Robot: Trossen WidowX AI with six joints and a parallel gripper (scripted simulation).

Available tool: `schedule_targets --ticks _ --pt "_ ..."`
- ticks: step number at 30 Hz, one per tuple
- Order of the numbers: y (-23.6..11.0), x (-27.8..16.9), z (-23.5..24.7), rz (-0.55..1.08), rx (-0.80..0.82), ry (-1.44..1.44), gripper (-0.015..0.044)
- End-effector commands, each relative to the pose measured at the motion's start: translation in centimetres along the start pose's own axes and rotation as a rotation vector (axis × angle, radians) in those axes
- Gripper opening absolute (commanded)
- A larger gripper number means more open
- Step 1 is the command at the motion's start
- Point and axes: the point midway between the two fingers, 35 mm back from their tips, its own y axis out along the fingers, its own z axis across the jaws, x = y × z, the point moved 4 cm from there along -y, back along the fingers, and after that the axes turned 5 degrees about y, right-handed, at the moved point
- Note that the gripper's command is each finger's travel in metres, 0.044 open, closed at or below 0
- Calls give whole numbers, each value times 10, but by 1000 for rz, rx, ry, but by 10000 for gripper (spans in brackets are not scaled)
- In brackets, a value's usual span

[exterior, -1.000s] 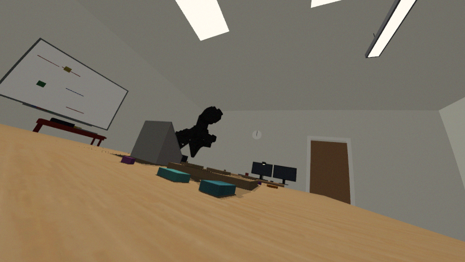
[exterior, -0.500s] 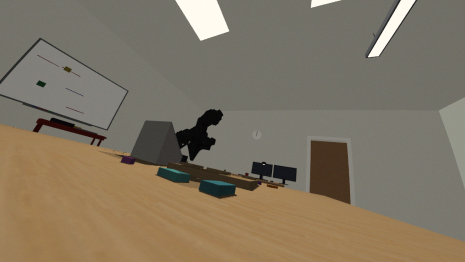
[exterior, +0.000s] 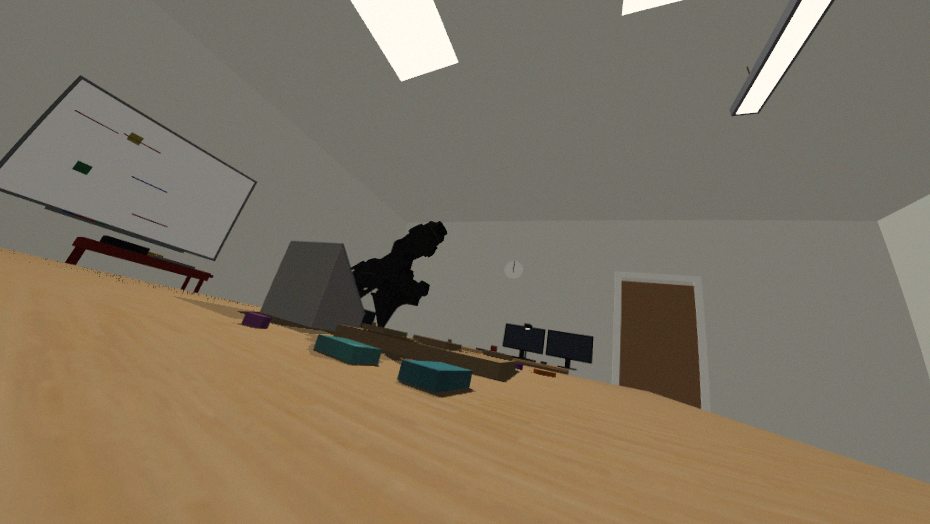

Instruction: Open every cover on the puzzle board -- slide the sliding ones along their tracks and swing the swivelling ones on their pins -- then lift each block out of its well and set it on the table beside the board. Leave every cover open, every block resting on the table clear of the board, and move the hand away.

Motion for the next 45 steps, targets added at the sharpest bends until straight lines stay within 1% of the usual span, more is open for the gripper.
schedule_targets --ticks 1,45 --pt "5 -2 1 2 7 9 0" --pt "8 40 12 0 9 7 0"
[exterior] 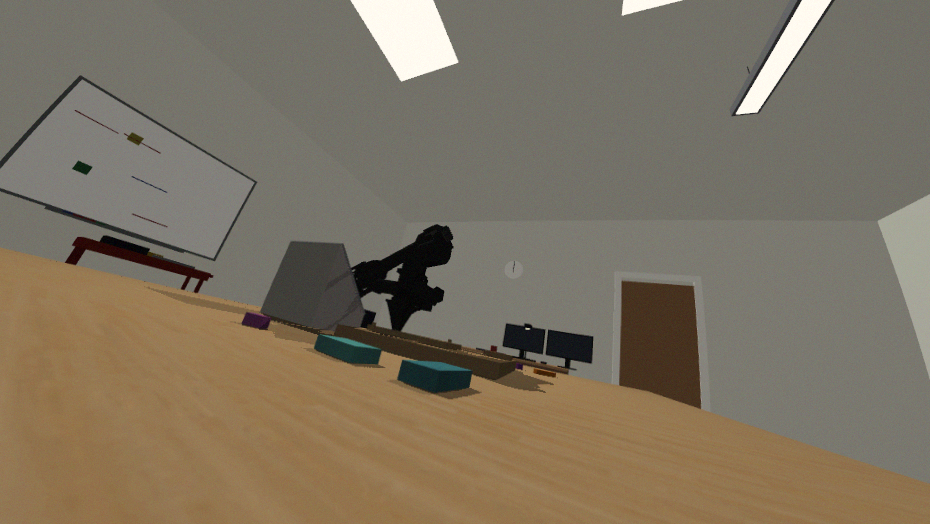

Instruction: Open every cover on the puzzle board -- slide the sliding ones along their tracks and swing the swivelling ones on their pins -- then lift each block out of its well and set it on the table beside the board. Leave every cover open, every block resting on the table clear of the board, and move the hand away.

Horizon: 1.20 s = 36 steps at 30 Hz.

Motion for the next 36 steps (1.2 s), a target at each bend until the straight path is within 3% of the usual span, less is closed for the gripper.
schedule_targets --ticks 1,36 --pt "0 4 0 -1 5 7 0" --pt "0 43 -10 -3 5 5 0"
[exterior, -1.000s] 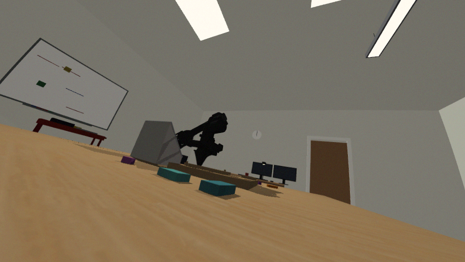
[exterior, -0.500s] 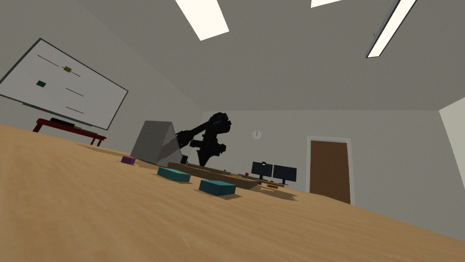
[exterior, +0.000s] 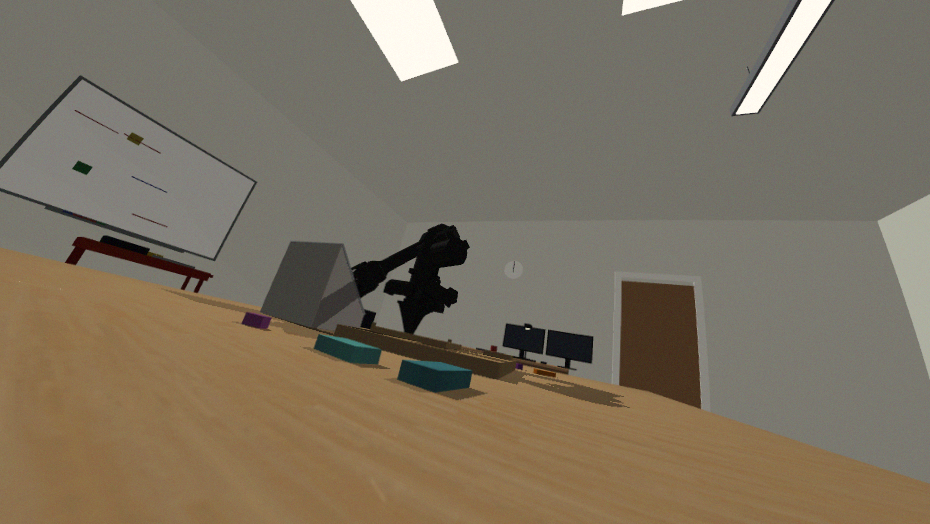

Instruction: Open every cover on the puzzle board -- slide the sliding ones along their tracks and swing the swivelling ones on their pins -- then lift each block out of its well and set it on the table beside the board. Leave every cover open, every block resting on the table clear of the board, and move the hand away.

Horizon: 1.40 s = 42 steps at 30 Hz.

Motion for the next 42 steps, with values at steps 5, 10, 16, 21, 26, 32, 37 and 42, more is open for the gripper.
schedule_targets --ticks 5,10,16,21,26,32,37,42 --pt "0 6 -3 -1 5 8 0" --pt "0 12 -7 -1 5 7 0" --pt "0 18 -12 -2 4 7 0" --pt "0 20 -15 -2 4 7 0" --pt "0 24 -19 -2 4 7 0" --pt "0 29 -26 -2 3 6 0" --pt "-1 32 -29 -3 3 6 0" --pt "-7 33 -29 -3 2 6 0"
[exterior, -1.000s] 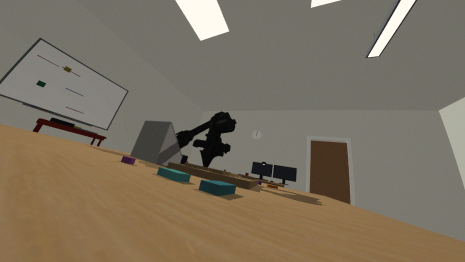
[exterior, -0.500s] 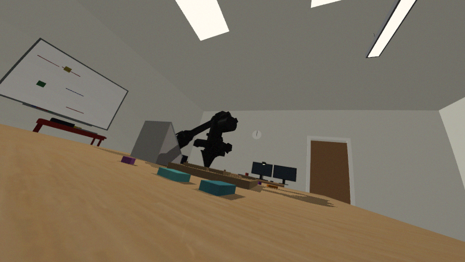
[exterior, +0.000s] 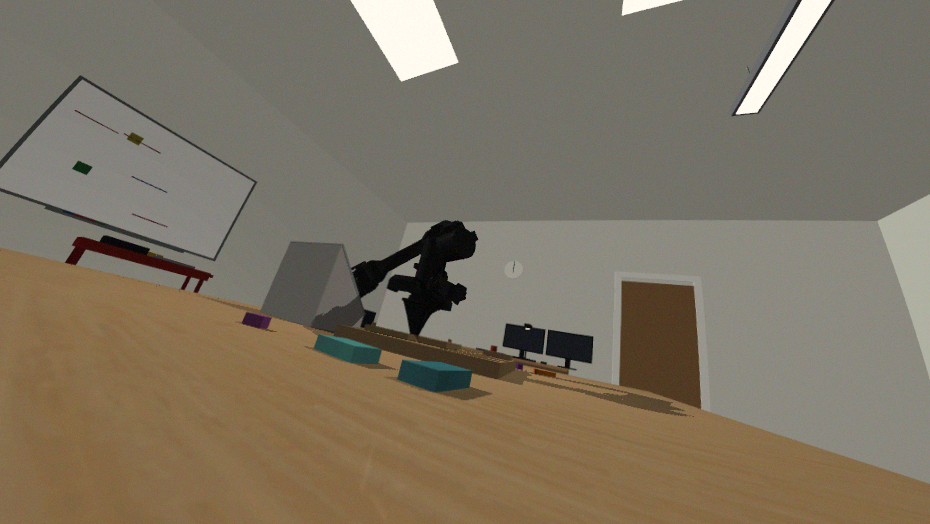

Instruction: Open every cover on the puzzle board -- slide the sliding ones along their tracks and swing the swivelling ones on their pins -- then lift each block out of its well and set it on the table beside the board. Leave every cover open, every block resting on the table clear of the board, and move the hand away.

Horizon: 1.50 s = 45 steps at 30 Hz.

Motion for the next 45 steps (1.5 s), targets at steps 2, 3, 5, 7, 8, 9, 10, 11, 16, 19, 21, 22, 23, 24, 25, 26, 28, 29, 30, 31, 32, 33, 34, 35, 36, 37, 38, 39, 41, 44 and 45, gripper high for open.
schedule_targets --ticks 2,3,5,7,8,9,10,11,16,19,21,22,23,24,25,26,28,29,30,31,32,33,34,35,36,37,38,39,41,44,45 --pt "-6 2 -1 1 -6 -8 0" --pt "-7 2 -1 1 -6 -8 0" --pt "-9 2 -1 1 -6 -8 0" --pt "-12 2 -1 1 -6 -8 0" --pt "-13 2 -2 1 -6 -8 0" --pt "-14 3 -2 1 -7 -8 0" --pt "-16 3 -2 1 -7 -8 0" --pt "-17 3 -2 1 -7 -8 0" --pt "-23 3 -2 1 -7 -8 0" --pt "-27 3 -2 1 -7 -8 0" --pt "-30 4 -2 1 -7 -8 0" --pt "-31 4 -2 1 -8 -8 0" --pt "-32 4 -2 1 -8 -8 0" --pt "-34 4 -2 1 -8 -8 0" --pt "-35 4 -3 1 -8 -8 0" --pt "-36 4 -3 1 -8 -8 0" --pt "-39 4 -3 1 -8 -8 0" --pt "-40 4 -3 1 -8 -8 0" --pt "-41 4 -3 1 -8 -8 0" --pt "-43 4 -3 1 -8 -8 0" --pt "-44 4 -3 1 -8 -8 0" --pt "-41 4 -3 -1 -3 17 0" --pt "-41 4 -4 -1 -3 64 0" --pt "-42 6 -5 -1 -3 142 0" --pt "-43 7 -6 -1 -4 241 0" --pt "-44 9 -7 -1 -4 339 0" --pt "-45 10 -9 -1 -4 437 0" --pt "-46 12 -10 -2 -5 535 0" --pt "-48 15 -13 -2 -5 732 0" --pt "-51 19 -17 -4 -6 1027 0" --pt "-51 21 -18 -4 -6 1125 0"
